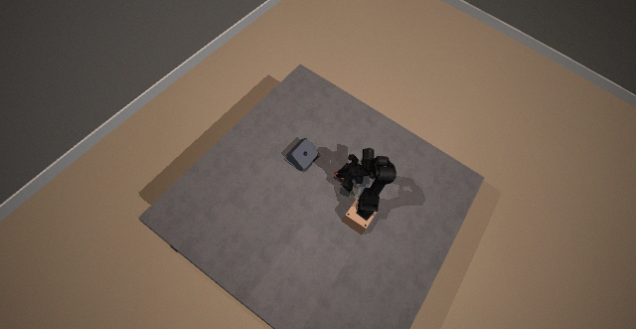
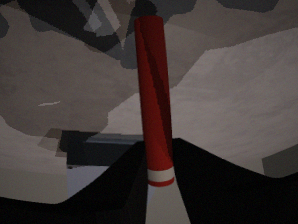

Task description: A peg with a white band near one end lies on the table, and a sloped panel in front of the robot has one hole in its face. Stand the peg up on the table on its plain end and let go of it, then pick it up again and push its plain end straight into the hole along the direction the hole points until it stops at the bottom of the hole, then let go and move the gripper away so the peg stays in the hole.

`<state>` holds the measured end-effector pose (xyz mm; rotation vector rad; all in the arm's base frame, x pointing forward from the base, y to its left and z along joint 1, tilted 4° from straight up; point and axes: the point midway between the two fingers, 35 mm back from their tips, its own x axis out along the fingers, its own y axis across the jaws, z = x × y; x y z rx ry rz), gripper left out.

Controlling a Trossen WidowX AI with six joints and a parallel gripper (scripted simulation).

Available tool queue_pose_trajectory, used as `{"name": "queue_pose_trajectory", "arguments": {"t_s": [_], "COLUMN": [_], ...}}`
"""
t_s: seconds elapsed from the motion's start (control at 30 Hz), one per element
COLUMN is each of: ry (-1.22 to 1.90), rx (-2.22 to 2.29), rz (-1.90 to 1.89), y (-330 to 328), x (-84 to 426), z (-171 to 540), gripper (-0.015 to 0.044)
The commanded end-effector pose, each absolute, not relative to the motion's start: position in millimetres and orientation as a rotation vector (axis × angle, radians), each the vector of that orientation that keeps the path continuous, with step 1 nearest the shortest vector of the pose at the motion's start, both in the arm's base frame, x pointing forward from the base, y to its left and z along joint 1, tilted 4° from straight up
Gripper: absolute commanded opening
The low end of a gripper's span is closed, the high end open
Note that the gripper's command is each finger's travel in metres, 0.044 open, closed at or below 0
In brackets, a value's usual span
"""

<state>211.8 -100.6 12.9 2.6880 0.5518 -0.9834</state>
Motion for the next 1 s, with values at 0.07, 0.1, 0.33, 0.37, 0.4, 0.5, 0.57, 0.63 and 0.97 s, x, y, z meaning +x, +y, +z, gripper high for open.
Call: {"name": "queue_pose_trajectory", "arguments": {"t_s": [0.07,0.1,0.33,0.37,0.4,0.5,0.57,0.63,0.97], "ry": [0.566,0.568,0.58,0.581,0.583,0.588,0.591,0.594,0.609], "rx": [2.716,2.722,2.757,2.762,2.766,2.781,2.79,2.799,2.842], "rz": [-0.916,-0.905,-0.825,-0.814,-0.803,-0.768,-0.745,-0.722,-0.604], "y": [-101,-101,-103,-104,-104,-105,-105,-106,-108], "x": [208,207,203,202,201,200,198,197,191], "z": [13,13,12,12,12,12,12,11,10], "gripper": [0.0049,0.0049,0.0049,0.0049,0.0049,0.0049,0.0049,0.0049,0.0049]}}
